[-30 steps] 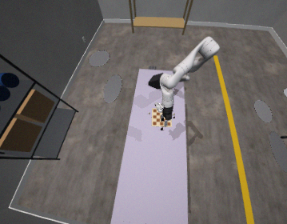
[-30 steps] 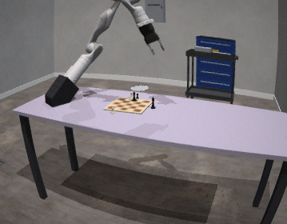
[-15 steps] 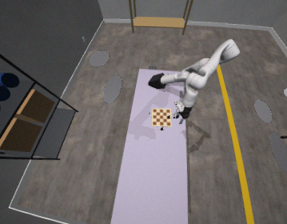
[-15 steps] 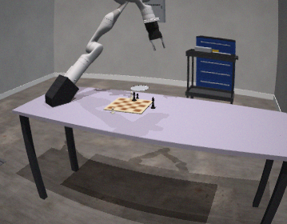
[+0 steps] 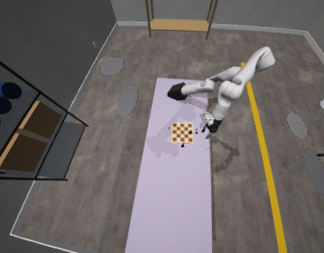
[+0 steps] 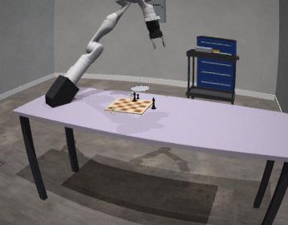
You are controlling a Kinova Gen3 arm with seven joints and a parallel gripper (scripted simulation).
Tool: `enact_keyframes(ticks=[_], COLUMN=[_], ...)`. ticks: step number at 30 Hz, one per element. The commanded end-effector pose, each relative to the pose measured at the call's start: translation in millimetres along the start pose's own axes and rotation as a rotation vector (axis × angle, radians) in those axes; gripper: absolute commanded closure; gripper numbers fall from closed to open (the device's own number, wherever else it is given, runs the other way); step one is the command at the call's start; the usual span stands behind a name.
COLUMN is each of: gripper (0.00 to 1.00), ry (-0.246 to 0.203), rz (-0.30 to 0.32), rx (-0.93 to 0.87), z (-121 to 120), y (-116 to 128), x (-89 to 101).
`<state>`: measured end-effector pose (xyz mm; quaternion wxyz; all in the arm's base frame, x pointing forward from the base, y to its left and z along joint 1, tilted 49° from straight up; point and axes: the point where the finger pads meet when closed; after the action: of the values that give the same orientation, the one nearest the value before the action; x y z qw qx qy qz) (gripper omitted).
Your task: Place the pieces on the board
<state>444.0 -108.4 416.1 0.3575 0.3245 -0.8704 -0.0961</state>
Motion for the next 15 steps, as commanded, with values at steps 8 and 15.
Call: enact_keyframes(ticks=[8, 15], gripper=[0.00, 0.00], ry=[0.010, 0.026], rz=[0.015, 0.025], rx=[0.006, 0.001], z=[-1.1, -1.2], y=[5.9, 17.9], x=[1.2, 1.0])
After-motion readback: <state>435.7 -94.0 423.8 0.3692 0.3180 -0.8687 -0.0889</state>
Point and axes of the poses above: the point where the finger pads meet when closed, its own x axis back along the fingers, its own z axis across the jaws, y = z × x, and after that the axes turned 1 degree about x, right-handed
